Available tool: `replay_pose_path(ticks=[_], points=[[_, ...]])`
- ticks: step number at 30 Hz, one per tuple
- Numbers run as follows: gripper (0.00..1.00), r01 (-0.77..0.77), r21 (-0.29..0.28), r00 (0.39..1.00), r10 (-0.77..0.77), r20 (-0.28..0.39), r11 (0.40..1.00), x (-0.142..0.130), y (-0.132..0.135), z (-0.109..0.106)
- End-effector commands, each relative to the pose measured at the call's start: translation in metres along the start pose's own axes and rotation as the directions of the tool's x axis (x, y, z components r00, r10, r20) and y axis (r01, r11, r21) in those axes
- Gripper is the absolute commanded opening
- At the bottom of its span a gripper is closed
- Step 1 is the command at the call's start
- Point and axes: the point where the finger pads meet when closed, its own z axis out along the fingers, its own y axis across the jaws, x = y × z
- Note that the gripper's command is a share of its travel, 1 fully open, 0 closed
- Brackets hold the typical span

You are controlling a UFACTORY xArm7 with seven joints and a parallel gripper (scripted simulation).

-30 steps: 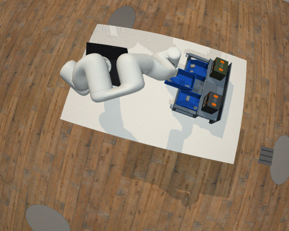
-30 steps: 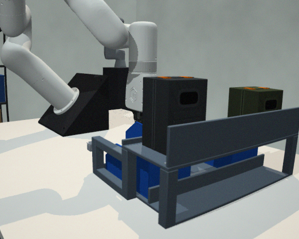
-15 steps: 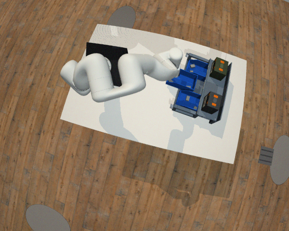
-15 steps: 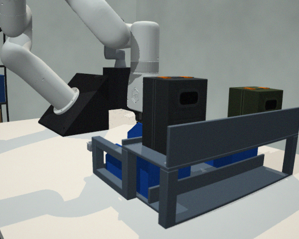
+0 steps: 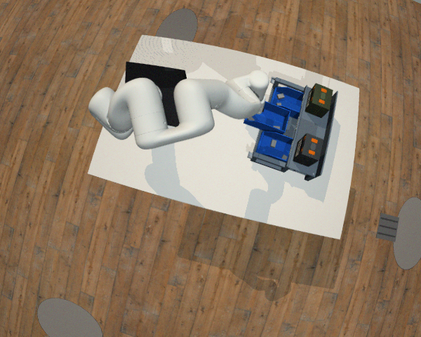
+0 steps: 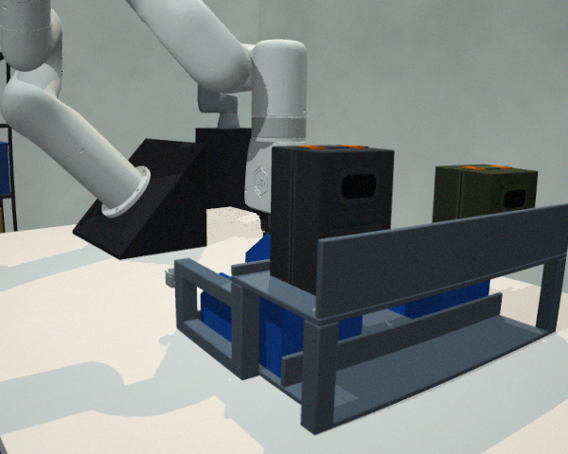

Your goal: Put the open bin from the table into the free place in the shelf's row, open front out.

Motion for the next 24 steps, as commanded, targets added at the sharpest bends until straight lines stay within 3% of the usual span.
replay_pose_path(ticks=[1, 24], points=[[0.00, 0.001, -0.004, 1.000, -0.001, -0.003, 1.000, 0.001, 0.001, -0.002], [0.00, 0.001, -0.004, 1.000, -0.001, -0.003, 1.000, 0.001, 0.021, -0.002]])
